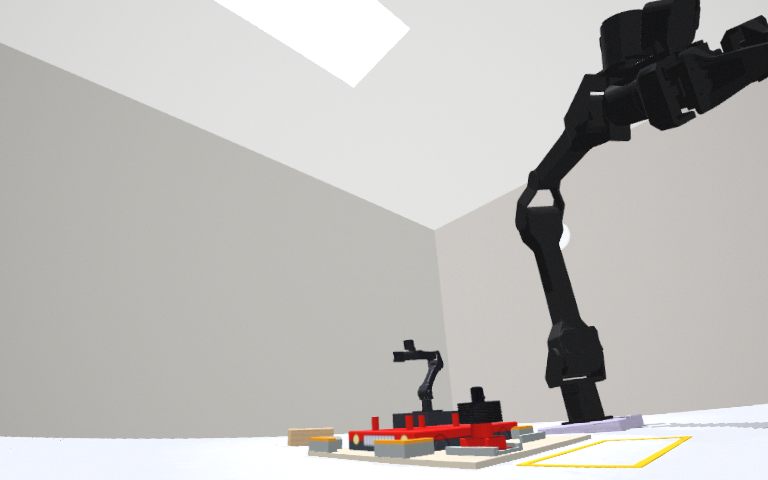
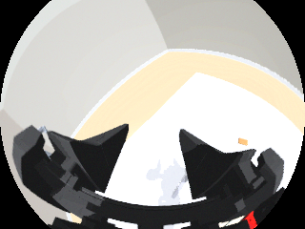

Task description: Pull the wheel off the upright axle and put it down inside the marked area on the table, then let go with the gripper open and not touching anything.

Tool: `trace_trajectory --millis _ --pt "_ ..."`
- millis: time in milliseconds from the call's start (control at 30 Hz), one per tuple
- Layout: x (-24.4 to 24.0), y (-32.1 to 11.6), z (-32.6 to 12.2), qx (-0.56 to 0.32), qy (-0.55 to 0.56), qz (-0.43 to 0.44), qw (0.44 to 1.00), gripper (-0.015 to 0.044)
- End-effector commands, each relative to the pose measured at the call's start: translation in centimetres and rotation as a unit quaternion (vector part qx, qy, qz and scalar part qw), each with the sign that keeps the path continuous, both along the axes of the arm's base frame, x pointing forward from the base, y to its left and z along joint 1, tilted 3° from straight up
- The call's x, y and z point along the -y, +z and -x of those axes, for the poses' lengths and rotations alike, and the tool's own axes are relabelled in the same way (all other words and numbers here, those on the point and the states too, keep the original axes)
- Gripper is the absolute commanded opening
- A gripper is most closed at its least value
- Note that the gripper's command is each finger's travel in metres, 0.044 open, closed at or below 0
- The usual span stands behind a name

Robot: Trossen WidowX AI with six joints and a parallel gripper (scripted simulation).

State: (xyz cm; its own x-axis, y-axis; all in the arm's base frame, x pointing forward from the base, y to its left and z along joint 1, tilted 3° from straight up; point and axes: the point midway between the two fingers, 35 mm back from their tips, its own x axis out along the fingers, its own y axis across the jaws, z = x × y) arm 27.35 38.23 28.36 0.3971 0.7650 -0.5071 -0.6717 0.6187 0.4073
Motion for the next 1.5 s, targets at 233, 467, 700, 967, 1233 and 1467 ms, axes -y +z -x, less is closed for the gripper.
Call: trace_trajectory --millis 233,467,700,967,1233,1467 --pt "10.1 -6.5 -8.1 -0.234 -0.288 0.035 0.928 0.0300" --pt "19.9 -10.8 -10.8 -0.384 -0.530 0.030 0.756 0.0300" --pt "29.1 -13.5 -10.4 -0.460 -0.718 0.014 0.523 0.0300" --pt "32.2 -14.1 -9.7 -0.470 -0.771 0.008 0.429 0.0300" --pt "32.2 -14.1 -9.3 -0.470 -0.771 0.008 0.429 0.0300" --pt "32.1 -14.2 -8.8 -0.470 -0.771 0.008 0.429 0.0300"
